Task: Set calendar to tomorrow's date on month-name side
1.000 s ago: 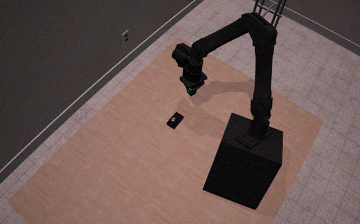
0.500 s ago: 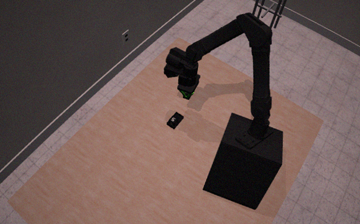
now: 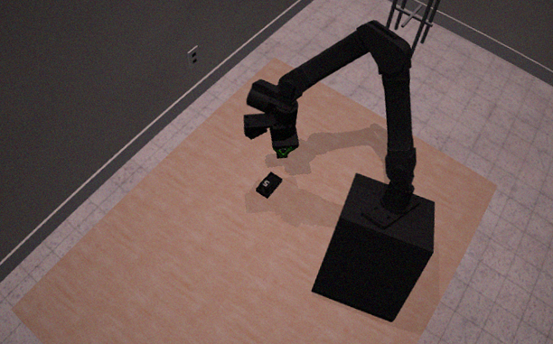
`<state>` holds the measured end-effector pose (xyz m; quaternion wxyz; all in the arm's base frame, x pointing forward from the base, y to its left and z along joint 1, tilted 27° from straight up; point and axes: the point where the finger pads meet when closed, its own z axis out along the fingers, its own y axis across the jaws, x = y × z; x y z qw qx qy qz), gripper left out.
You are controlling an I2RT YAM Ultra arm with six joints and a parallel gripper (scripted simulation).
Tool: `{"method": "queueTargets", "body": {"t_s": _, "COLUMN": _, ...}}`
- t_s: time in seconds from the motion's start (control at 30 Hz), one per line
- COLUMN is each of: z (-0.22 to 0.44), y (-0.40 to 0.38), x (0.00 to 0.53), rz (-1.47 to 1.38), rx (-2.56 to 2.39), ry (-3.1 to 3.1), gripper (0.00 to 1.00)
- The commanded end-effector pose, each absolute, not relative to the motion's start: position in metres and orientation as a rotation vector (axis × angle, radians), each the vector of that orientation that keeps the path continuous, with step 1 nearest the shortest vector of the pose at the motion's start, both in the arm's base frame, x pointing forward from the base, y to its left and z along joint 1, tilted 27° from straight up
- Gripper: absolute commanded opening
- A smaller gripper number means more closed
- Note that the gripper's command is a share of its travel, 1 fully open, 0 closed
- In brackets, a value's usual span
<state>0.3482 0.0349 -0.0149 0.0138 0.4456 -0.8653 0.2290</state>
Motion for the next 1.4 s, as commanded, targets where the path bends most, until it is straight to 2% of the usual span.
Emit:
{"method": "queueTargets", "body": {"t_s": 0.0, "z": -0.013, "y": 0.045, "x": 0.35, "rz": 0.706, "rx": 1.63, "ry": -2.527, "gripper": 0.26}}
{"method": "queueTargets", "body": {"t_s": 0.57, "z": -0.023, "y": 0.072, "x": 0.343, "rz": 0.639, "rx": 2.179, "ry": -1.903, "gripper": 0.26}}
{"method": "queueTargets", "body": {"t_s": 1.37, "z": -0.025, "y": 0.075, "x": 0.342, "rz": 0.628, "rx": 2.234, "ry": -1.817, "gripper": 0.26}}
